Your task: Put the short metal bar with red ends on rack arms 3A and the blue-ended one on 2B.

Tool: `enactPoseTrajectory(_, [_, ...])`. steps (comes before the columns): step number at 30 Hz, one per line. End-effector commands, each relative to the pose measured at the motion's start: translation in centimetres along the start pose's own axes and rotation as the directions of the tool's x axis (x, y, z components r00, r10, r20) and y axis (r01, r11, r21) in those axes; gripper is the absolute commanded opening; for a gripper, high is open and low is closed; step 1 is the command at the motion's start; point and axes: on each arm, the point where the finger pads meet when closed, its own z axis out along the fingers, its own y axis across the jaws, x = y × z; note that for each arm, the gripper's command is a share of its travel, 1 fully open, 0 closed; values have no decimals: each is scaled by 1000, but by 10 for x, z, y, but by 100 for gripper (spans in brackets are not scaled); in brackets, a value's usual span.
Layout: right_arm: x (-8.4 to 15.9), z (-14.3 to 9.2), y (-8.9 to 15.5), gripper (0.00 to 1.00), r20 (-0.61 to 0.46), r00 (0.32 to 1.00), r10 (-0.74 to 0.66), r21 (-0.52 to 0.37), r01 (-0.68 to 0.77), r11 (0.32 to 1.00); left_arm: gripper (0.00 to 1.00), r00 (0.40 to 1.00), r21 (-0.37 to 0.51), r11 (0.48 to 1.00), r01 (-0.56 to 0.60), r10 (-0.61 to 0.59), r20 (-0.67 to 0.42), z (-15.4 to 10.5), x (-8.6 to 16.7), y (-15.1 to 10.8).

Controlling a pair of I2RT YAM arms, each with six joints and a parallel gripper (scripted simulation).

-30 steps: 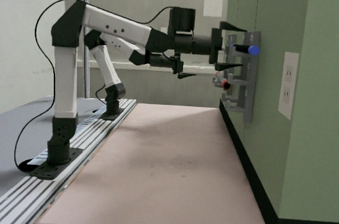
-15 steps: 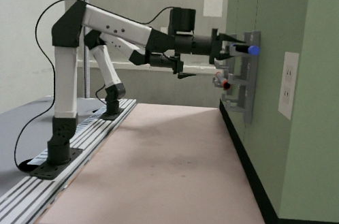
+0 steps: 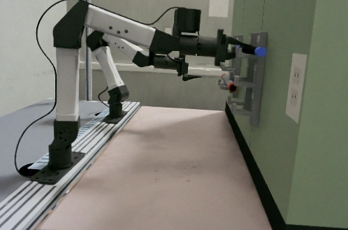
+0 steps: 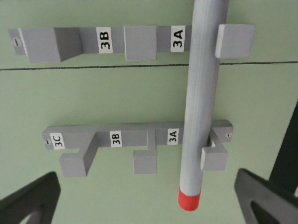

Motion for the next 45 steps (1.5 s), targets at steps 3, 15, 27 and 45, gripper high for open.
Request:
enactPoseTrajectory(3, [0, -1, -12, 0, 6, 1000, 6, 29, -7, 1000, 100, 1000, -30, 999, 12, -12, -3, -2, 0, 16])
enactPoseTrajectory(15, [0, -4, -12, 0, 6, 1000, 6, 29, -7, 1000, 100, 1000, -30, 999, 12, -12, -3, -2, 0, 16])
enactPoseTrajectory(27, [0, -7, -13, 0, 6, 1000, 6, 29, -7, 1000, 100, 1000, -30, 999, 12, -12, -3, -2, 0, 16])
enactPoseTrajectory(45, [0, -8, -23, 0, 6, 1000, 6, 29, -7, 1000, 100, 1000, -30, 999, 12, -12, -3, -2, 0, 16])
